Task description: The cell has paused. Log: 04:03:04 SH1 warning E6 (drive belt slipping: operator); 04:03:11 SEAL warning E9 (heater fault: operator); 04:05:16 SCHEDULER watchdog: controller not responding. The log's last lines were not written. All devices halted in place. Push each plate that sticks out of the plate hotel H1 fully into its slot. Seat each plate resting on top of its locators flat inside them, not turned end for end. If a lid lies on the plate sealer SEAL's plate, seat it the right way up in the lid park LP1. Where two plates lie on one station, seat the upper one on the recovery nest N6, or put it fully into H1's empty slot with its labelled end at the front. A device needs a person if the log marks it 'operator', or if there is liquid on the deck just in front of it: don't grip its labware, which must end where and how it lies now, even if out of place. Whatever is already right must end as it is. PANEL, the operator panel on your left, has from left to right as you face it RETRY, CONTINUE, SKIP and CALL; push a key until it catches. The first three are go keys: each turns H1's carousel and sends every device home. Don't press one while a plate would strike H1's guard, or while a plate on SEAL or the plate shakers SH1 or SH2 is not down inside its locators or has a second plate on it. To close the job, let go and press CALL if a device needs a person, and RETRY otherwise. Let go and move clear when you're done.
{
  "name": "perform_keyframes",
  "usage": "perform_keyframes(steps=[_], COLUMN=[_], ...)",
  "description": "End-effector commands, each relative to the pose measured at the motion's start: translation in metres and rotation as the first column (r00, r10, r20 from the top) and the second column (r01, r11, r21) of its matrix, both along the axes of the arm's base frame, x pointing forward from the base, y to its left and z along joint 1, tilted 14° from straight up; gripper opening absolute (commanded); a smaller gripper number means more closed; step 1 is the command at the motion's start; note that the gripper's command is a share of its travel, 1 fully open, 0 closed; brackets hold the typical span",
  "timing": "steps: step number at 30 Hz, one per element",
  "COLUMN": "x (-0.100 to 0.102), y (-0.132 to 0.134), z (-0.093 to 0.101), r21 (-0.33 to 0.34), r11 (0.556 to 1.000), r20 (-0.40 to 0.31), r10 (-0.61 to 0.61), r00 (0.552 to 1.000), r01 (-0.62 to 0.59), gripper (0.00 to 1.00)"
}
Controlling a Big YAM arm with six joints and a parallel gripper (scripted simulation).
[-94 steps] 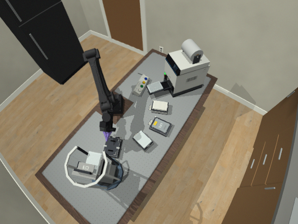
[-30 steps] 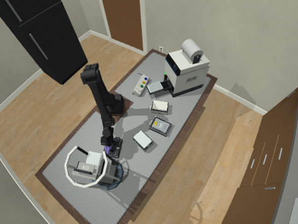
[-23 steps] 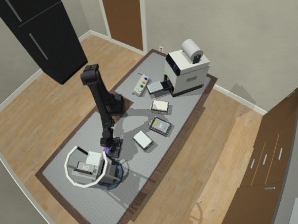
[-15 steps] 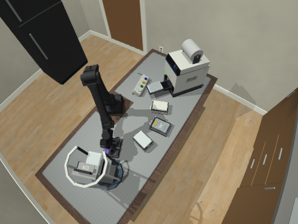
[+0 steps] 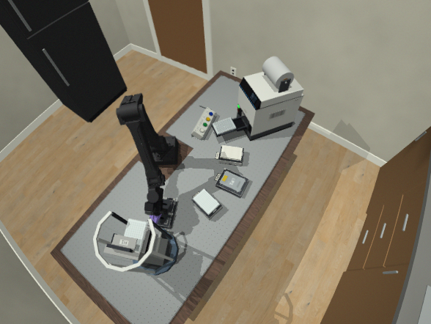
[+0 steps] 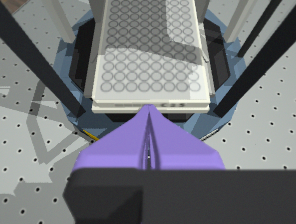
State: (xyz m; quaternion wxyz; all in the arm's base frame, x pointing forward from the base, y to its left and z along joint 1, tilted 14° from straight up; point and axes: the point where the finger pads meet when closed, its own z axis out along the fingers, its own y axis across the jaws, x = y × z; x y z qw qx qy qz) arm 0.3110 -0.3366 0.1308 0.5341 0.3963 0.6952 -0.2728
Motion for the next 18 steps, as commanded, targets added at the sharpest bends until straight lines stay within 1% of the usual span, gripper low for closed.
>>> perform_keyframes(steps=[1, 2, 3, 8, 11, 14, 18], x=[0.0069, 0.0069, 0.0083, 0.0082, 0.0099, 0.0101, 0.0111], y=[-0.0129, -0.0129, -0.0098, -0.0153, -0.0158, -0.0176, -0.0186], z=[0.012, 0.012, 0.008, 0.0134, 0.0099, 0.0139, 0.0106], r21=[-0.021, -0.021, -0.014, -0.022, -0.016, -0.022, -0.016], r11=[1.0, 1.0, 1.0, 1.0, 1.0, 1.0, 1.0], r20=[0.008, 0.008, 0.001, 0.008, 0.001, 0.007, 0.001], r10=[-0.005, -0.005, 0.001, -0.005, -0.003, -0.005, -0.004], r00=[1.0, 1.0, 1.0, 1.0, 1.0, 1.0, 1.0], r01=[0.006, 0.006, -0.001, 0.006, 0.003, 0.005, 0.004], gripper=[0.0, 0.0, 0.0, 0.0, 0.0, 0.0, 0.0])
